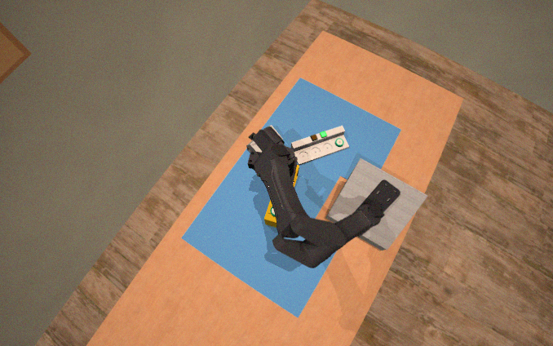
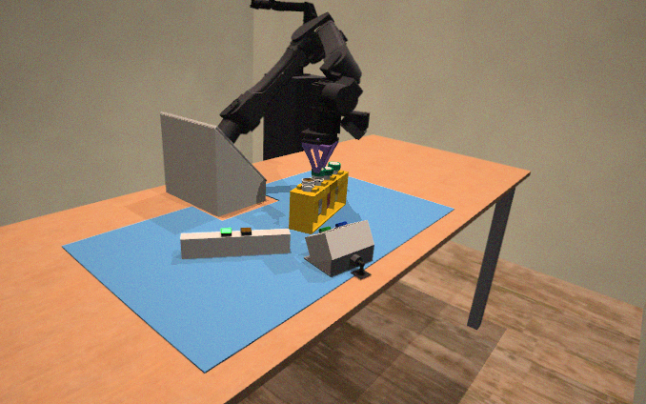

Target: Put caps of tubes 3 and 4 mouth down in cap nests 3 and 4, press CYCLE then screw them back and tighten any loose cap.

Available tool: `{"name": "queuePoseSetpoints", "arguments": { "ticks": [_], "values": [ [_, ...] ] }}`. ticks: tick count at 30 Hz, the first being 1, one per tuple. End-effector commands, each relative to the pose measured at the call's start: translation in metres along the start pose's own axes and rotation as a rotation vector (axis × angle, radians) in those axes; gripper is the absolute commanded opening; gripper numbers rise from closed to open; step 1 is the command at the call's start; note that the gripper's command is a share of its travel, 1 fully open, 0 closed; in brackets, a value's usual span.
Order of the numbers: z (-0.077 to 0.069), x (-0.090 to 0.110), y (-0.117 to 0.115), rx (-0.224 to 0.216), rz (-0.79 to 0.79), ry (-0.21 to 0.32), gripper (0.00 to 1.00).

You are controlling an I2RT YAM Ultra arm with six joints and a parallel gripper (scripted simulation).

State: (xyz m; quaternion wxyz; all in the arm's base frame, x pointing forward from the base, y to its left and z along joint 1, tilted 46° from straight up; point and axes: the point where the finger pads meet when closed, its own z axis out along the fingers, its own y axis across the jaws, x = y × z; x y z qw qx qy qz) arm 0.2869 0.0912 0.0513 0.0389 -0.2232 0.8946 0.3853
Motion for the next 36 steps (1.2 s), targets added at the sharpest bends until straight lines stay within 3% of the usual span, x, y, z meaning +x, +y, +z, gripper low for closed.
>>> {"name": "queuePoseSetpoints", "arguments": {
  "ticks": [1, 25, 26, 36],
  "values": [
    [-0.0015, -0.0019, -0.0008, 0.003, 0.002, -0.010, 0.00],
    [0.0064, -0.0010, -0.0005, 0.003, 0.002, -0.010, 0.00],
    [0.0064, -0.0010, -0.0005, 0.003, 0.002, -0.010, 0.49],
    [0.0065, -0.0010, -0.0005, 0.003, 0.002, -0.010, 0.49]
  ]
}}
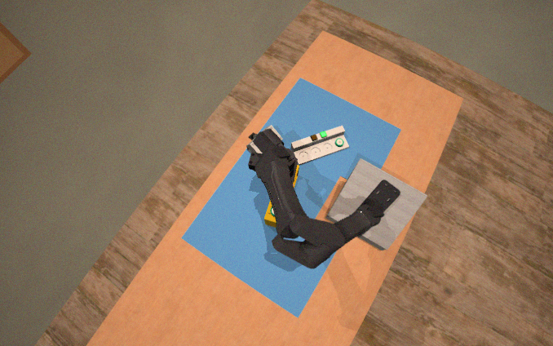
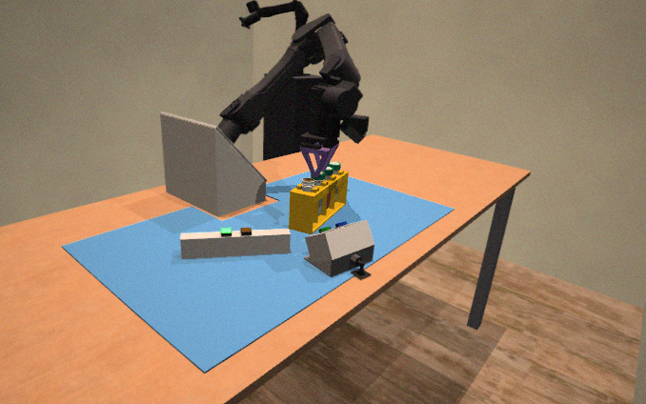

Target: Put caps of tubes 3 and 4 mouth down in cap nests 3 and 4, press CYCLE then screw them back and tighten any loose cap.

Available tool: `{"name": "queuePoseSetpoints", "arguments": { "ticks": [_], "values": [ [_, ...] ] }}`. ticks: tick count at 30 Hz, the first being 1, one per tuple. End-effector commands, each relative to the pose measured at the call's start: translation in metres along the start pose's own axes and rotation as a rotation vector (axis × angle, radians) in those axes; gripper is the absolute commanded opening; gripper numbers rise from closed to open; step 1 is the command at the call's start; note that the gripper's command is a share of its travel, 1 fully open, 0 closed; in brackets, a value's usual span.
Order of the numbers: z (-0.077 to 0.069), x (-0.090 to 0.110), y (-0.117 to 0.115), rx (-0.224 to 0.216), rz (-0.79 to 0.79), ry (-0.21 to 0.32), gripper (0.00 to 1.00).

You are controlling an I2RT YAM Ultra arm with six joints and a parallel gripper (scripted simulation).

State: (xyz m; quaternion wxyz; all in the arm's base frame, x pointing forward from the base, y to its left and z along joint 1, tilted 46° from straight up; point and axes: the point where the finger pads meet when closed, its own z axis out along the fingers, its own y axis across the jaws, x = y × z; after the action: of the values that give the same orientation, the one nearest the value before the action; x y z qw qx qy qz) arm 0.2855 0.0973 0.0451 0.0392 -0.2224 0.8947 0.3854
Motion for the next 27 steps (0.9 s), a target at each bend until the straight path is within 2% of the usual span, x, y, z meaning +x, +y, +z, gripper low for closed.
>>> {"name": "queuePoseSetpoints", "arguments": {
  "ticks": [1, 10, 13, 19, 27],
  "values": [
    [-0.0023, -0.0015, -0.0005, 0.003, 0.001, -0.009, 0.49],
    [-0.0023, -0.0015, -0.0005, 0.003, 0.001, -0.009, 0.49],
    [-0.0018, -0.0015, -0.0005, 0.003, 0.041, -0.009, 0.49],
    [0.0012, -0.0015, -0.0005, 0.002, 0.263, -0.010, 0.49],
    [0.0052, -0.0016, -0.0005, 0.002, 0.263, -0.010, 0.49]
  ]
}}
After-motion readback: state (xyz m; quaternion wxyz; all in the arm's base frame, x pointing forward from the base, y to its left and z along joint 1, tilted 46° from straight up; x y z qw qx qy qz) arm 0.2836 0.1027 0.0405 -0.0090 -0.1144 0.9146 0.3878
